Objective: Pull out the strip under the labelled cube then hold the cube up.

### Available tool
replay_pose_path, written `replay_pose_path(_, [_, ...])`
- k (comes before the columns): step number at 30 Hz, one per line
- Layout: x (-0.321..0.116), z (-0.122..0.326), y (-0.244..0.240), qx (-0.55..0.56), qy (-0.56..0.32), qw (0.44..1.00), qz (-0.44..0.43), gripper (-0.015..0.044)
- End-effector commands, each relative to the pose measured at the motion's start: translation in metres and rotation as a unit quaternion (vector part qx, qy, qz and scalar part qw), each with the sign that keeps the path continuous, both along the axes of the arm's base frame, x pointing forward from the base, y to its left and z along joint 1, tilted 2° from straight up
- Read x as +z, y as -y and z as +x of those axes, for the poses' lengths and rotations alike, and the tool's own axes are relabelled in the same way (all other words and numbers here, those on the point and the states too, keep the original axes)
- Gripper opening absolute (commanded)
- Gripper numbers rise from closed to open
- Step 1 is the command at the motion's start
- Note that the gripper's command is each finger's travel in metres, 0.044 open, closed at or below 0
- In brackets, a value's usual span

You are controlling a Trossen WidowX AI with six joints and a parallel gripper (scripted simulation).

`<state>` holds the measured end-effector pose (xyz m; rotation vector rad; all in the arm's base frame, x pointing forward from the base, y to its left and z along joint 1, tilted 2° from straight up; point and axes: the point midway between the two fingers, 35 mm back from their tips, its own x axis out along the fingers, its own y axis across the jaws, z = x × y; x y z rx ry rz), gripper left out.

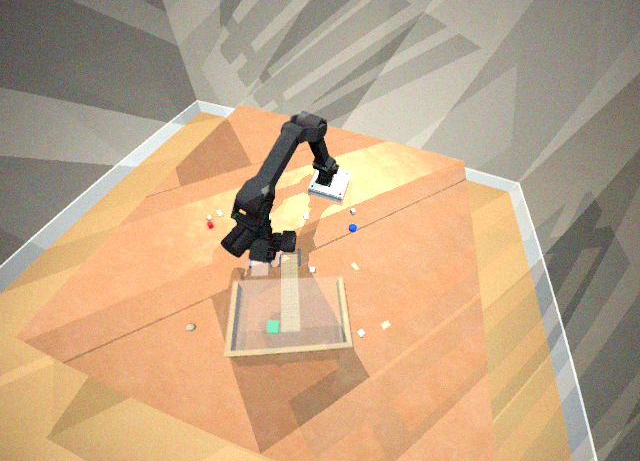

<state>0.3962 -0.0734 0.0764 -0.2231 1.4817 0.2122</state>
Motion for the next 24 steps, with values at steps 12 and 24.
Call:
replay_pose_path(12, [0.001,-0.041,-0.007,-0.003,-0.003,1.000,-0.002,0.0000])
replay_pose_path(24, [-0.004,-0.083,-0.015,-0.003,-0.005,1.000,-0.001,0.0000])
